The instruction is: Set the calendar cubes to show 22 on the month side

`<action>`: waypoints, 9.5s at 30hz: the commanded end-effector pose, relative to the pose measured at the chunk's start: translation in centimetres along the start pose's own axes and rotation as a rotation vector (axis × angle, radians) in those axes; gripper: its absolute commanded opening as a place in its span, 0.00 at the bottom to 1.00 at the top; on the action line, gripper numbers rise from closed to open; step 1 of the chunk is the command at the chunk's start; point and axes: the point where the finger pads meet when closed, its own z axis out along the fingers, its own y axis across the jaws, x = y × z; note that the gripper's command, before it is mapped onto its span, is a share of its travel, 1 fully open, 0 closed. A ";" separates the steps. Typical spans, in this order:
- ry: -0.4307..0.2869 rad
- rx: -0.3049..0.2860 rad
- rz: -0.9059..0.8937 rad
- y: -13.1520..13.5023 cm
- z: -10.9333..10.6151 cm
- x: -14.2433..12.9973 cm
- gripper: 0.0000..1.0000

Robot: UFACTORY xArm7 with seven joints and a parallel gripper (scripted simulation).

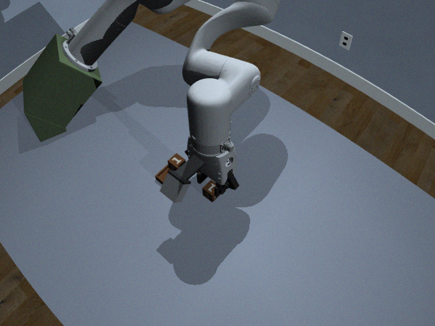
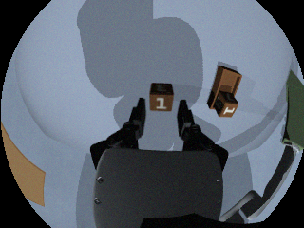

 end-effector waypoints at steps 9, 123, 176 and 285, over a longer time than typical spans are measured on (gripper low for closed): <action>0.003 0.004 0.000 -0.1 -0.2 0.1 0.49; 0.003 0.004 0.000 -0.3 3.4 0.2 0.49; 0.003 0.004 0.000 -0.3 2.8 0.2 0.29; 0.000 0.005 1.321 10.9 -2.2 -8.7 0.29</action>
